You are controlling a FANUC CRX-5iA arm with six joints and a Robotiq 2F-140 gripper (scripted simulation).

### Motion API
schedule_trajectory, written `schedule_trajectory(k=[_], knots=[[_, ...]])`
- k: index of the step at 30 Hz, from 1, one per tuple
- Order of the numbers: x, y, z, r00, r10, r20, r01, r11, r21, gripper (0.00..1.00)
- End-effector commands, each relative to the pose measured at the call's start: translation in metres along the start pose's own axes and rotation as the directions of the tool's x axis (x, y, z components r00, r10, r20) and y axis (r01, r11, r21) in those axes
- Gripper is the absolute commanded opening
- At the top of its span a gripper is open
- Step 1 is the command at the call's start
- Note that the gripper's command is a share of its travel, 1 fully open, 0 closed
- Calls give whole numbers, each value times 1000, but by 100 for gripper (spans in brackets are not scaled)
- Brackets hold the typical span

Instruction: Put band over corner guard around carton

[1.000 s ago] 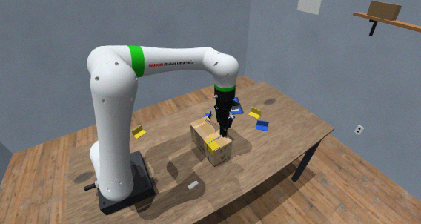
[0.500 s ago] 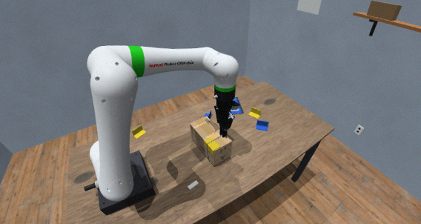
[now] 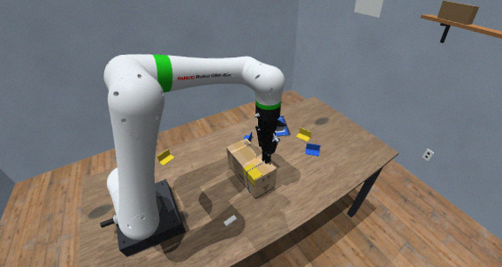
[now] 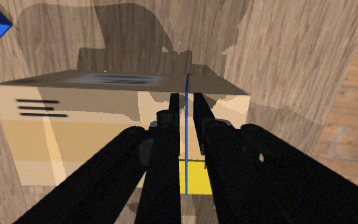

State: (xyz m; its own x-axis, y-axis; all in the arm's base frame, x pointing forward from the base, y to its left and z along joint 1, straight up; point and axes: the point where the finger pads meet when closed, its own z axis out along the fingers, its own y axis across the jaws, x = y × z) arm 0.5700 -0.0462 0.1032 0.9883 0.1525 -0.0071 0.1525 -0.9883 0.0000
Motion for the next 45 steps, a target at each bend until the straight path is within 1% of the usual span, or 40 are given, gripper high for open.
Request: schedule_trajectory(k=[1,7,8,45], knots=[[1,0,-1,1000,0,-2,0,1000,-1,18],[1,0,-1,1000,0,-2,0,1000,-1,18],[1,0,-1,1000,0,-2,0,1000,-1,10],[1,0,-2,1000,0,-2,0,1000,-1,10]])
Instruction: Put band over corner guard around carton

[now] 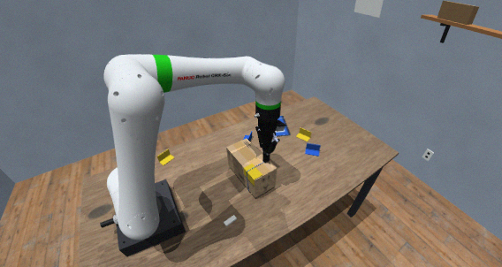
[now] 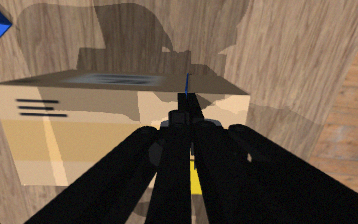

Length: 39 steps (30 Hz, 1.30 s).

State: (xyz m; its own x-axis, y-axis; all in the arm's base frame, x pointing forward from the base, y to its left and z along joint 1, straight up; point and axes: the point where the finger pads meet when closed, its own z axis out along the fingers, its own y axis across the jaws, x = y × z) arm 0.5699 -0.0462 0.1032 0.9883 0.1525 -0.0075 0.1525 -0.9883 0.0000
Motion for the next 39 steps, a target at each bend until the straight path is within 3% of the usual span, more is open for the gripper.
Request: schedule_trajectory(k=[1,39], knots=[[1,0,-2,1000,0,-2,0,1000,-1,10],[0,14,-3,1000,0,-2,0,1000,-1,10]])
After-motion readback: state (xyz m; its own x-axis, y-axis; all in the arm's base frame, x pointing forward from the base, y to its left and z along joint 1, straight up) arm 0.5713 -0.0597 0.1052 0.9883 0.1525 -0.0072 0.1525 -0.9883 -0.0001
